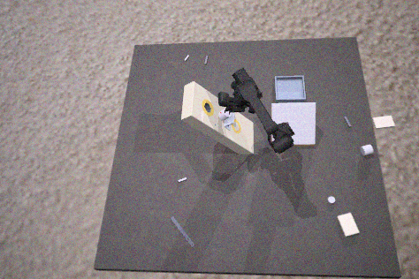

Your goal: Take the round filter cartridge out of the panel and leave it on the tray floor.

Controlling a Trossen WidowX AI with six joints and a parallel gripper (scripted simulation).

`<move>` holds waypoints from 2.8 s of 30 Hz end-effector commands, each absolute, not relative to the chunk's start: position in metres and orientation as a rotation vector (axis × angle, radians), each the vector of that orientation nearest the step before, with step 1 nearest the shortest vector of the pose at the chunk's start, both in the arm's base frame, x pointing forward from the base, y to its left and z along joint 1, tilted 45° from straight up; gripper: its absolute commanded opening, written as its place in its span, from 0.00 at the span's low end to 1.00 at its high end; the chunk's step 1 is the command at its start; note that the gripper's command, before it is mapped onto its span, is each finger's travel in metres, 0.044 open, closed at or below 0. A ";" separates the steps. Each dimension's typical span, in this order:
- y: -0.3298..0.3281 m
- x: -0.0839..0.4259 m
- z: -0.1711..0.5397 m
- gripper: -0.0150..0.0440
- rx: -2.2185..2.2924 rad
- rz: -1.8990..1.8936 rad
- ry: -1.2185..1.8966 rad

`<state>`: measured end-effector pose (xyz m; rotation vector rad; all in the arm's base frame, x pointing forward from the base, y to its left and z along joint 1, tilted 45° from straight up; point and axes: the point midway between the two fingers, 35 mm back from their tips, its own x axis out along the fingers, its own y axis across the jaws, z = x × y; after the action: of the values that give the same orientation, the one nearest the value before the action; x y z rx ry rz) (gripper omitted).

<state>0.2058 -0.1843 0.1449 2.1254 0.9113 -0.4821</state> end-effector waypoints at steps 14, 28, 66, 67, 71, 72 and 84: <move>-0.184 0.206 0.144 0.41 2.126 -0.484 0.918; -0.231 0.226 0.187 0.41 2.208 -0.348 0.510; -0.204 0.194 0.164 0.77 0.891 0.169 0.904; -0.199 0.192 0.161 0.77 0.829 0.209 0.912; -0.196 0.190 0.159 0.77 0.780 0.241 0.918; -0.196 0.190 0.159 0.77 0.780 0.241 0.918; -0.193 0.195 0.154 0.77 0.779 0.240 0.918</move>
<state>0.1939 -0.1971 0.1556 0.8072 0.9154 0.2313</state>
